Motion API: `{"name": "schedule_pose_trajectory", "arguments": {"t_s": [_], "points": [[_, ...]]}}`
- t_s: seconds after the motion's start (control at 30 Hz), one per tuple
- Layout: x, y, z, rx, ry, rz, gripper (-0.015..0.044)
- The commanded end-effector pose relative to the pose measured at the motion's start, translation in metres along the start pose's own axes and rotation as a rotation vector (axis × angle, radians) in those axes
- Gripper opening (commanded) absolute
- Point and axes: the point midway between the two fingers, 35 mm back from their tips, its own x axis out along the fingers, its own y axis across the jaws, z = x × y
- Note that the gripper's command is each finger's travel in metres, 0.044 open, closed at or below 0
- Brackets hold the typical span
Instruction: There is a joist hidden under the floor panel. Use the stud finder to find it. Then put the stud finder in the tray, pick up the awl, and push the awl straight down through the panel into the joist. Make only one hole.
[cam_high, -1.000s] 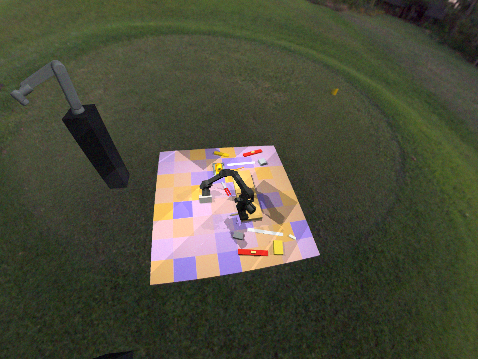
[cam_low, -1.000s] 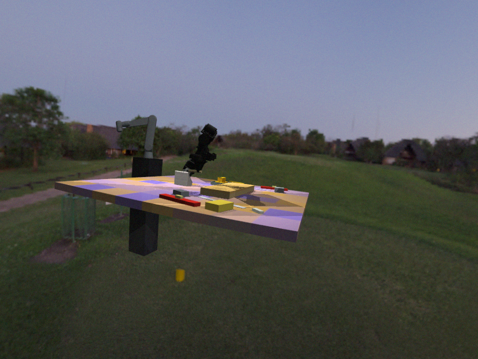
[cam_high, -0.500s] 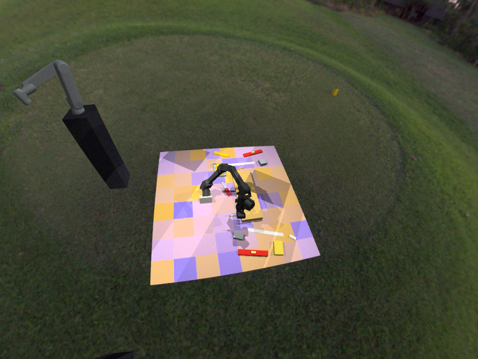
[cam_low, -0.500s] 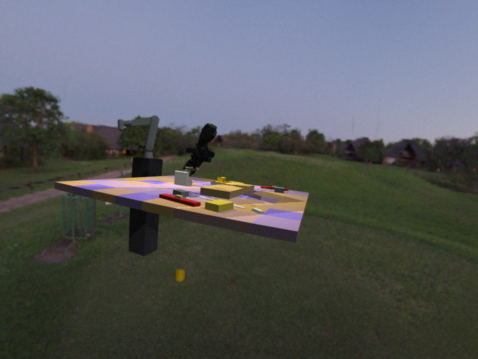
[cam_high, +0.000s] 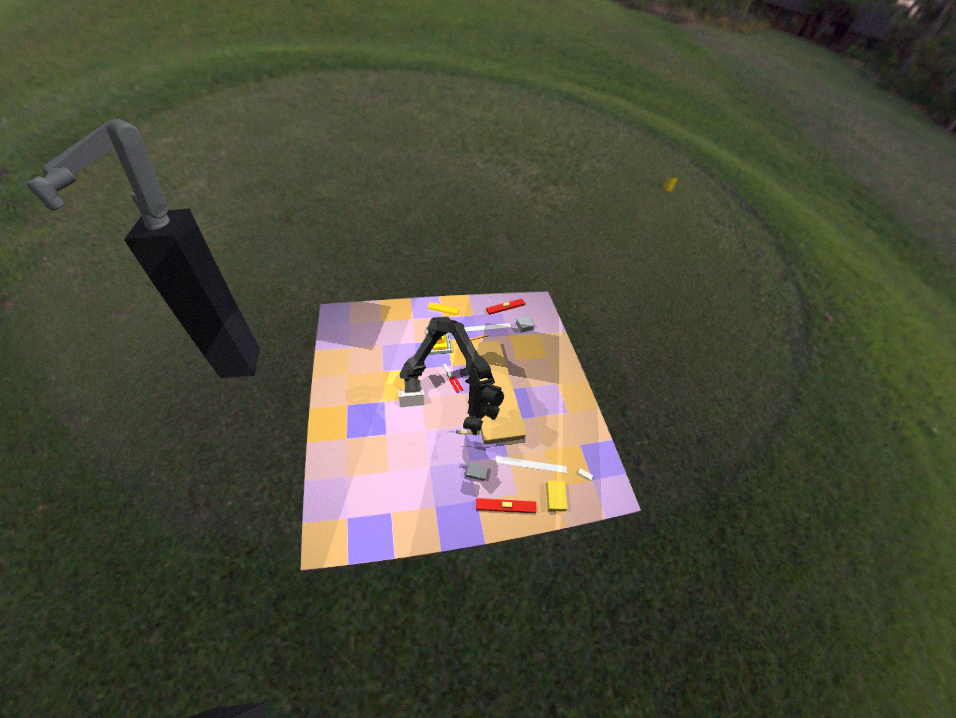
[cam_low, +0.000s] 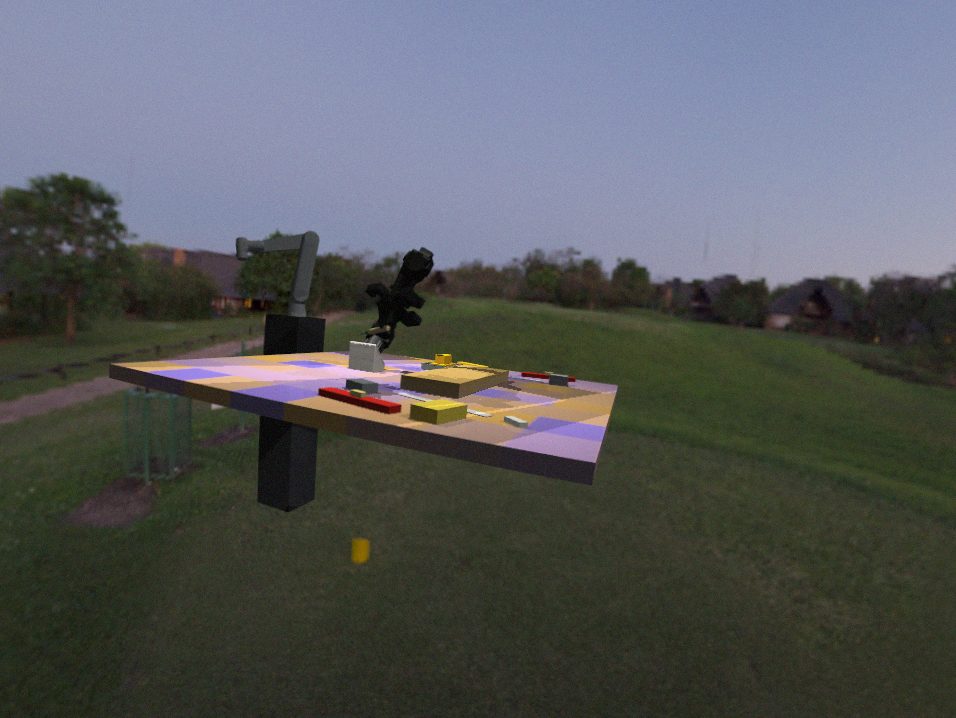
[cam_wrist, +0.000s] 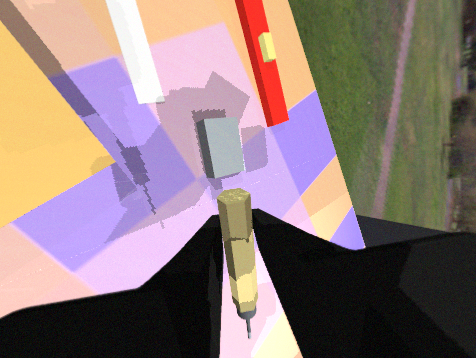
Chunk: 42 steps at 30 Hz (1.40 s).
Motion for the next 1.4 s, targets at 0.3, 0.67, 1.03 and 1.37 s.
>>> {"name": "schedule_pose_trajectory", "arguments": {"t_s": [0.3, 0.67, 1.03, 1.37], "points": [[-0.017, -0.017, -0.012, 0.278, -0.144, -0.21, 0.0], [-0.034, -0.028, -0.026, 0.518, -0.308, -0.349, 0.0], [-0.054, -0.034, -0.044, 0.765, -0.509, -0.454, 0.0], [-0.074, -0.036, -0.065, 0.991, -0.721, -0.515, 0.0]]}}
